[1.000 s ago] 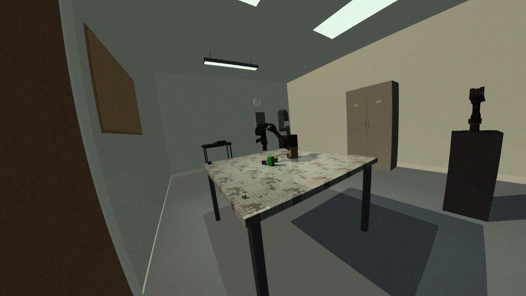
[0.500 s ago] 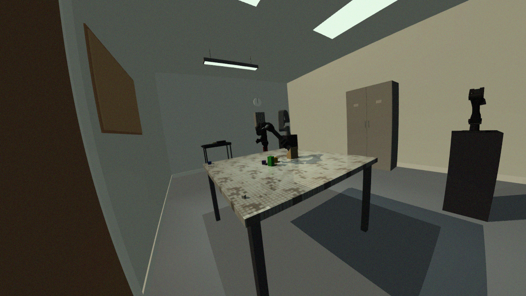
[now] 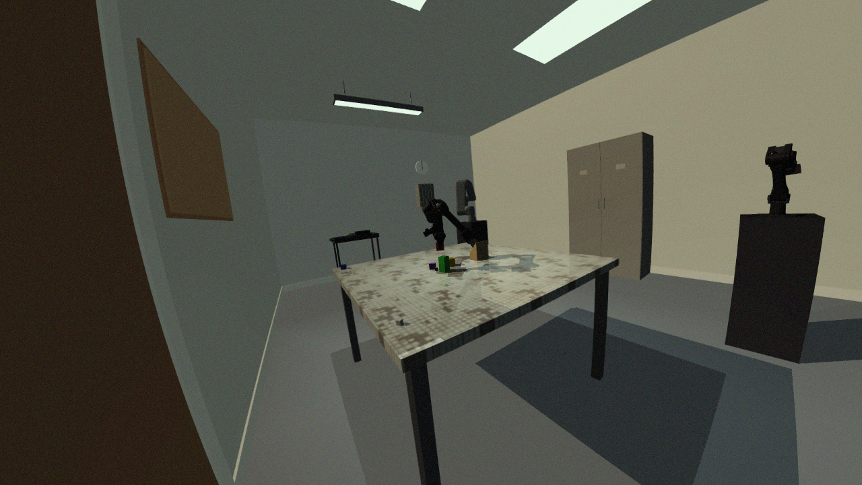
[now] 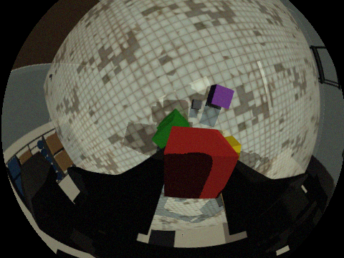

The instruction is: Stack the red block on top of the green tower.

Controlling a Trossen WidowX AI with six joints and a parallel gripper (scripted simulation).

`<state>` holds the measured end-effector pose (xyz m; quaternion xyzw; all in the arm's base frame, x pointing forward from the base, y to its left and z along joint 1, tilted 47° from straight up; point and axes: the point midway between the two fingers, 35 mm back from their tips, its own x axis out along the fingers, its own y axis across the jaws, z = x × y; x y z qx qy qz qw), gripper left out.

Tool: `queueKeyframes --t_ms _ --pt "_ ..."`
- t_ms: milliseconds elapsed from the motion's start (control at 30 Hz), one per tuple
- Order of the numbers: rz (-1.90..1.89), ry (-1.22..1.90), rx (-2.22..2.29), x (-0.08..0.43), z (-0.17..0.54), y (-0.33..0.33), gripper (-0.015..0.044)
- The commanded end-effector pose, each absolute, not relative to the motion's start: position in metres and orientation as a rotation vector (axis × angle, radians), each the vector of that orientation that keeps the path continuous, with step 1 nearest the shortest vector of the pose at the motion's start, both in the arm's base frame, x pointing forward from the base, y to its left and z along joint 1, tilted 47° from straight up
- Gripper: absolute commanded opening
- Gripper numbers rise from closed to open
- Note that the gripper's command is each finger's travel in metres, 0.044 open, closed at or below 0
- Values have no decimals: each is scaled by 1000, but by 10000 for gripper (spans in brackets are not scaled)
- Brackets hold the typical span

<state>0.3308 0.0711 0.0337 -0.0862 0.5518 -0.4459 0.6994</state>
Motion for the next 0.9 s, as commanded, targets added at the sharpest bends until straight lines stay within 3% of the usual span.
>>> queueKeyframes --t_ms 0,867 --pt "-995 1226 -187 332 15 86 0" --pt "-996 1225 -188 332 -10 64 0"
